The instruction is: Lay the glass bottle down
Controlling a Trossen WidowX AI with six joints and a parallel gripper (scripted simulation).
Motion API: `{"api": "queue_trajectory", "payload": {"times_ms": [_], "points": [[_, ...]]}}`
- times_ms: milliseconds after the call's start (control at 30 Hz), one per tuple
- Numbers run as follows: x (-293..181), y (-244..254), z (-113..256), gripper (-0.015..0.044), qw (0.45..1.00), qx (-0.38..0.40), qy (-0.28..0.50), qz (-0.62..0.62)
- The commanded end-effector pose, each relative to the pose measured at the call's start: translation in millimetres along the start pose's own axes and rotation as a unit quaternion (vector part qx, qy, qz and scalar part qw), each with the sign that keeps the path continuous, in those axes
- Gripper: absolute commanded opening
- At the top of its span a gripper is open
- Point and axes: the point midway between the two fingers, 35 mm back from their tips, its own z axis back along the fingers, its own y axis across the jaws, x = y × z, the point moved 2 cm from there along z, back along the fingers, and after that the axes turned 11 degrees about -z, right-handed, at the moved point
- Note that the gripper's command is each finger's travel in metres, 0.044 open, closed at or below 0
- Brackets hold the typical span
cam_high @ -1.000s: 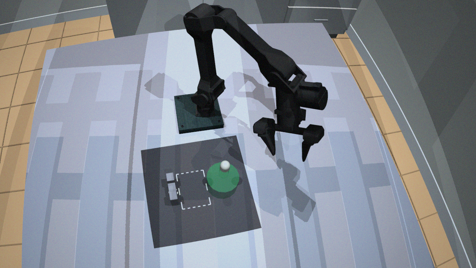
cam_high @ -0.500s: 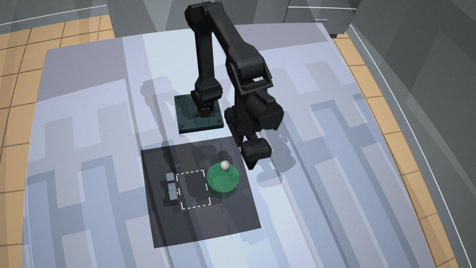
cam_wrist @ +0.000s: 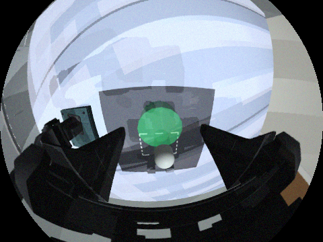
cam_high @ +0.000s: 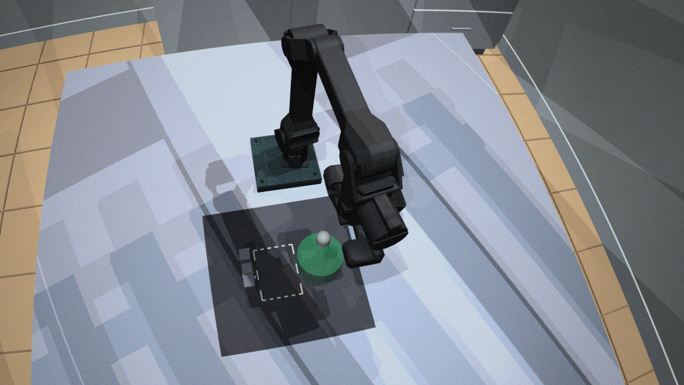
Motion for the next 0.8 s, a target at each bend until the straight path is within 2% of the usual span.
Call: {"api": "queue_trajectory", "payload": {"times_ms": [0,767], "points": [[-2,-1,1,0.044,1.0,0.004,-0.002,0.001],[-38,-9,1,0.044,1.0,0.003,-0.001,0.001]]}}
